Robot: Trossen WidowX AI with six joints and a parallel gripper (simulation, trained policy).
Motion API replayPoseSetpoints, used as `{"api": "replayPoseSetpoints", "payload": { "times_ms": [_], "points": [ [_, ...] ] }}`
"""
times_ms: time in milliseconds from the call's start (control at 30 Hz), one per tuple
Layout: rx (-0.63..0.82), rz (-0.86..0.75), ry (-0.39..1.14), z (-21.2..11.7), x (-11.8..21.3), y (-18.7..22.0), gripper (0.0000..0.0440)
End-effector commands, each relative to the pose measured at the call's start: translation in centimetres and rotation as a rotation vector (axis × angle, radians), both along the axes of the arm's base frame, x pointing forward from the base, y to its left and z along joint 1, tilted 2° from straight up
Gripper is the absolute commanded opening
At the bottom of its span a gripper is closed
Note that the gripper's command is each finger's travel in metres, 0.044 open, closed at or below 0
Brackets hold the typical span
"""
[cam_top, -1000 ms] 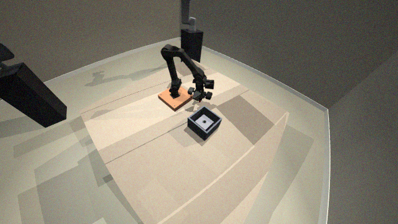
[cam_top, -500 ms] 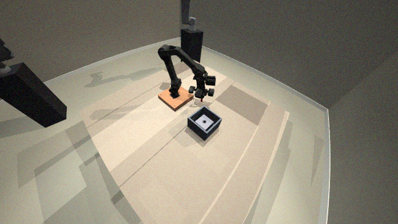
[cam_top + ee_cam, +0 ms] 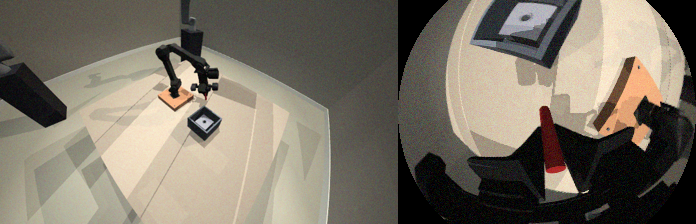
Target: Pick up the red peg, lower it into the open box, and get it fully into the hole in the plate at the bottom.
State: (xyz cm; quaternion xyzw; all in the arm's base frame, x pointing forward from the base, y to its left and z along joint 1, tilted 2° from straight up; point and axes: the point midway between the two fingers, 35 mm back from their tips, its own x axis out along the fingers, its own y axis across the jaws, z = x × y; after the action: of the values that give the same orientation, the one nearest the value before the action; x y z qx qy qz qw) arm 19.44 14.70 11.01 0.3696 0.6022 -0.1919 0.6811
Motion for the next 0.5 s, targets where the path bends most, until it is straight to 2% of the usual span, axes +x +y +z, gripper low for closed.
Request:
{"api": "replayPoseSetpoints", "payload": {
  "times_ms": [0,467],
  "points": [
    [-0.014,-0.004,-0.044,1.6,1.4,-0.8,0.0],
    [-0.053,-0.098,-0.112,2.9,6.2,-4.6,0.0]
  ]
}}
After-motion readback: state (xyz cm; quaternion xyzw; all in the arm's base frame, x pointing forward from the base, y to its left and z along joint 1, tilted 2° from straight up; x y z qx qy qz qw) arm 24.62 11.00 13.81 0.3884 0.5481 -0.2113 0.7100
